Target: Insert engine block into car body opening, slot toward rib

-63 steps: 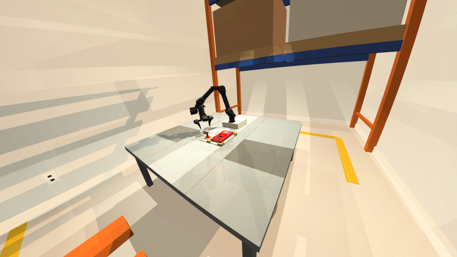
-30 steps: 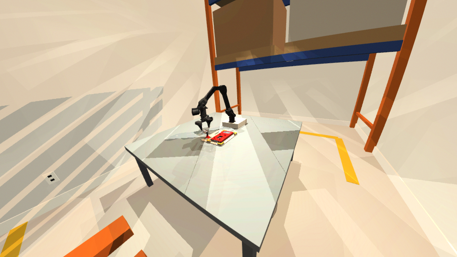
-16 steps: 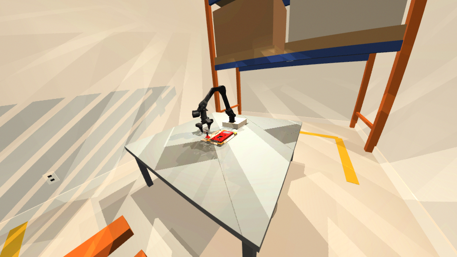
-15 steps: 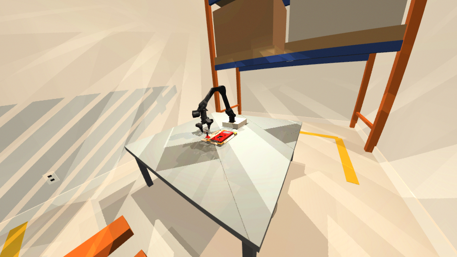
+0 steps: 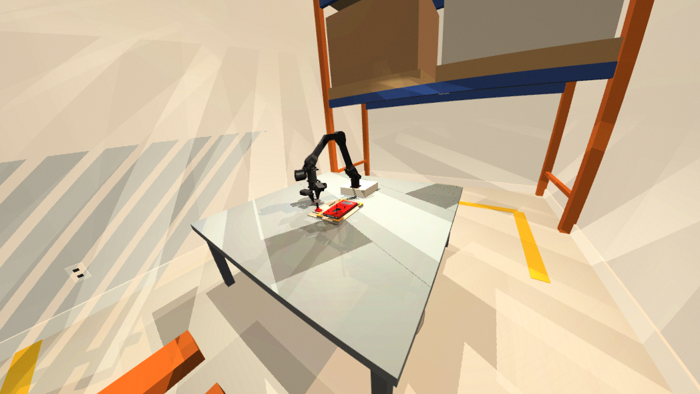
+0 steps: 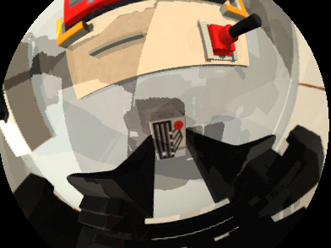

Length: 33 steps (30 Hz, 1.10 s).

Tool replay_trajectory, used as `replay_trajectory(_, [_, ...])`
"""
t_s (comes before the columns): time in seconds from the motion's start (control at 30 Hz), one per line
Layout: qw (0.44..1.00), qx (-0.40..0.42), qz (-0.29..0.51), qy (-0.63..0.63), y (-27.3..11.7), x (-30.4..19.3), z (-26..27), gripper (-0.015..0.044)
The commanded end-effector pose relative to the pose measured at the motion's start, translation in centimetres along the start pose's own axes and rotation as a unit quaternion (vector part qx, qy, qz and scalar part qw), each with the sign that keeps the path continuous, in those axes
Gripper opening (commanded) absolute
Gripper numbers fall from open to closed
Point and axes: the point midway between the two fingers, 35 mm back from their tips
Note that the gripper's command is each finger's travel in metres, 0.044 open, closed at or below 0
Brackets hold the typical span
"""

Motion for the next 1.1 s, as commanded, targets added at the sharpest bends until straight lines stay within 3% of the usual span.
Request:
replay_trajectory(0.0, [1.0, 0.002, 0.002, -0.003, 0.1, -0.1, 0.1, 0.0078])
replay_trajectory(0.1, [1.0, 0.002, 0.002, -0.003, -0.4, -0.1, 0.0, 0.0])
replay_trajectory(1.07, [1.0, 0.001, 0.002, -0.003, -9.4, -0.4, -0.5, 0.0])
Point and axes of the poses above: the point midway between the two fingers, 35 mm back from their tips, its own y axis out along the fingers, its own z axis across the jaws, x = y × z, and after that the axes turned 14 degrees about -y, right-handed
